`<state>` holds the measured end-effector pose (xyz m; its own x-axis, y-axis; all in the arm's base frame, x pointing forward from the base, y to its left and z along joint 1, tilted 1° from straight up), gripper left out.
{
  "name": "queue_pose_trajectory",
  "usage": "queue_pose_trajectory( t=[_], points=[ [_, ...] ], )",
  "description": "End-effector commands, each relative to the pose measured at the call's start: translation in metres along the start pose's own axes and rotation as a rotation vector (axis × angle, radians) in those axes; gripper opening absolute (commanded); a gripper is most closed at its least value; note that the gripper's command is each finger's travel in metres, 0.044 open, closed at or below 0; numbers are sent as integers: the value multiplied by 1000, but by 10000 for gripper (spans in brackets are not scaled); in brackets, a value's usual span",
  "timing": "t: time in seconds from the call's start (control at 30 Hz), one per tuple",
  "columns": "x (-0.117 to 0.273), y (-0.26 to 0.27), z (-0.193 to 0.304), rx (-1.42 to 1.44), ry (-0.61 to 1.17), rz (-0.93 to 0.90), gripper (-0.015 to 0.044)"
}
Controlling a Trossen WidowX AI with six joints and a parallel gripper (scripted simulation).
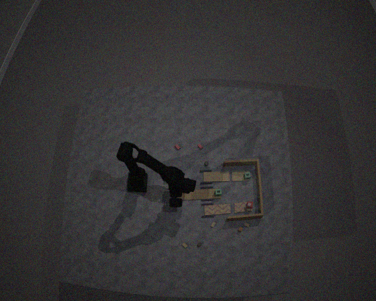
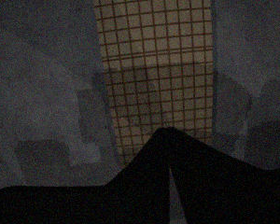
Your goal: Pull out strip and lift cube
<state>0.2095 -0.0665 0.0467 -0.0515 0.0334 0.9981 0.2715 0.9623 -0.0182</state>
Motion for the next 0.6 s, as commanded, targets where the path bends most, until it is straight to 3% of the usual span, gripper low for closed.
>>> queue_pose_trajectory(
  t=[0.0,0.57],
  points=[
    [-5,-2,14,1,35,-1,0],
    [-5,-3,16,1,35,0,0]
  ],
)
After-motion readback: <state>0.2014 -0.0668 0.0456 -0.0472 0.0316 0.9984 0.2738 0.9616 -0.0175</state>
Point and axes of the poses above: the point midway between the two fingers, 35 mm back from their tips, its own x axis back along the fingers, its own y axis across the jaws, z = x × y, the point moved 3 cm from there along x, back along the fingers, and after that the axes turned 15 degrees about -x, right-handed, at the moved point
